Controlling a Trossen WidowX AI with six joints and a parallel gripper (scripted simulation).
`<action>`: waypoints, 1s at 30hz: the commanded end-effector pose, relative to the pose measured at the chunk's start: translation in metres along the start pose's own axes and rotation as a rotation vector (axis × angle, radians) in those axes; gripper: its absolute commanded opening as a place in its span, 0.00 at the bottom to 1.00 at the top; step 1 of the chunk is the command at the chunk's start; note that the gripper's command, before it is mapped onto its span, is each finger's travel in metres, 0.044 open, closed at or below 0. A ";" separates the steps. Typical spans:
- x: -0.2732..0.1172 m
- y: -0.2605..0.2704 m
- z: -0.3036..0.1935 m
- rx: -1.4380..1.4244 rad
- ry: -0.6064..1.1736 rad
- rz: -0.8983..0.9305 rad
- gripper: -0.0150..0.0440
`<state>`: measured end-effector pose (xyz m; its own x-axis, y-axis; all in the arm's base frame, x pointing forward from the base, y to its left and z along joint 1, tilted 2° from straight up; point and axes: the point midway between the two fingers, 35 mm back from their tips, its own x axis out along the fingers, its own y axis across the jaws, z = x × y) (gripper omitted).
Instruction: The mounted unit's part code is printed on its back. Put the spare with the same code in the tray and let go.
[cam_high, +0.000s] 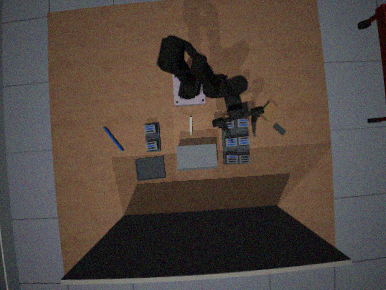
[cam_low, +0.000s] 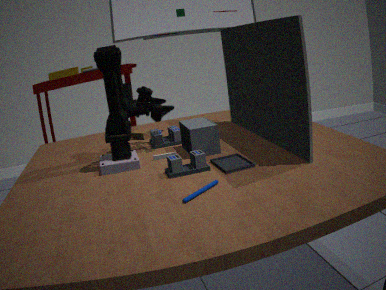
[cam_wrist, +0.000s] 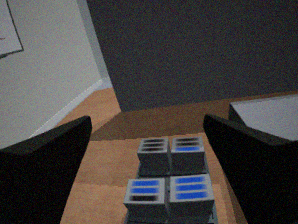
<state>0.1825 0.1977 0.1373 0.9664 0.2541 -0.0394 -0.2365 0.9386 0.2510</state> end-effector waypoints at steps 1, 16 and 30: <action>0.000 0.000 0.000 0.000 0.000 0.000 0.98; 0.089 0.024 0.002 -0.272 0.207 -0.096 1.00; 0.178 -0.032 0.035 -0.427 0.567 -0.223 1.00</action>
<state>0.3134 0.2348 0.1512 0.9222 0.1073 -0.3716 -0.1633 0.9789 -0.1225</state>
